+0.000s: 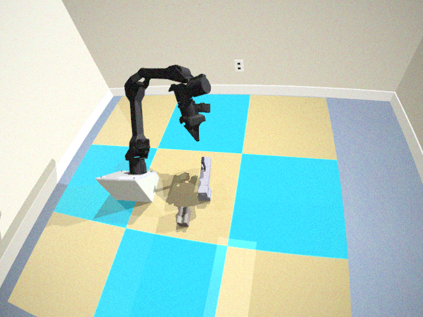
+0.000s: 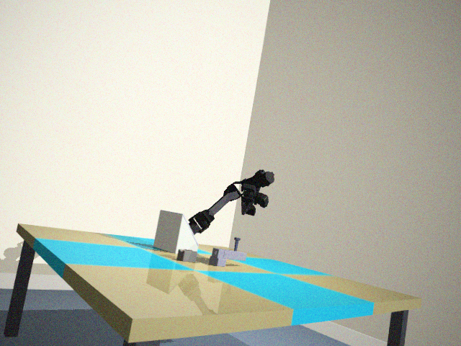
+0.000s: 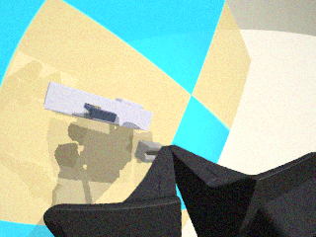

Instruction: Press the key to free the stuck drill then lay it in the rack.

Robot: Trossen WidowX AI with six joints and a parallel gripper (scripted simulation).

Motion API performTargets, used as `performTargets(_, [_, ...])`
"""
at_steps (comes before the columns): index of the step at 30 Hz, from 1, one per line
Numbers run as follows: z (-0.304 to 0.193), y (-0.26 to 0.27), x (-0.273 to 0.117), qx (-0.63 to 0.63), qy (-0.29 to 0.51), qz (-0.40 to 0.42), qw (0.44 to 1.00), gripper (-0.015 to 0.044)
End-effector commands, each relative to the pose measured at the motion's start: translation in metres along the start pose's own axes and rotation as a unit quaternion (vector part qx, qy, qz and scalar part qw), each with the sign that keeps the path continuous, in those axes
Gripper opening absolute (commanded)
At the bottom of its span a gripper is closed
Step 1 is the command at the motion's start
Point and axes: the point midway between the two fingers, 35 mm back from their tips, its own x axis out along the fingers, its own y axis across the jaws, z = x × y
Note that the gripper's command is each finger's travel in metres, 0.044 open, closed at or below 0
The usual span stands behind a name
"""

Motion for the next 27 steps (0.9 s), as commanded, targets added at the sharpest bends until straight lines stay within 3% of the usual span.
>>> performTargets(1, [-0.001, 0.018, 0.055, 0.129, 0.016, 0.184, 0.974, 0.0])
performTargets(4, [0.001, 0.028, 0.08, 0.218, 0.027, 0.283, 0.934, 0.0])
performTargets(6, [0.001, 0.03, 0.085, 0.24, 0.029, 0.305, 0.921, 0.0])
performTargets(27, [0.002, 0.034, 0.09, 0.239, 0.029, 0.304, 0.922, 0.0])
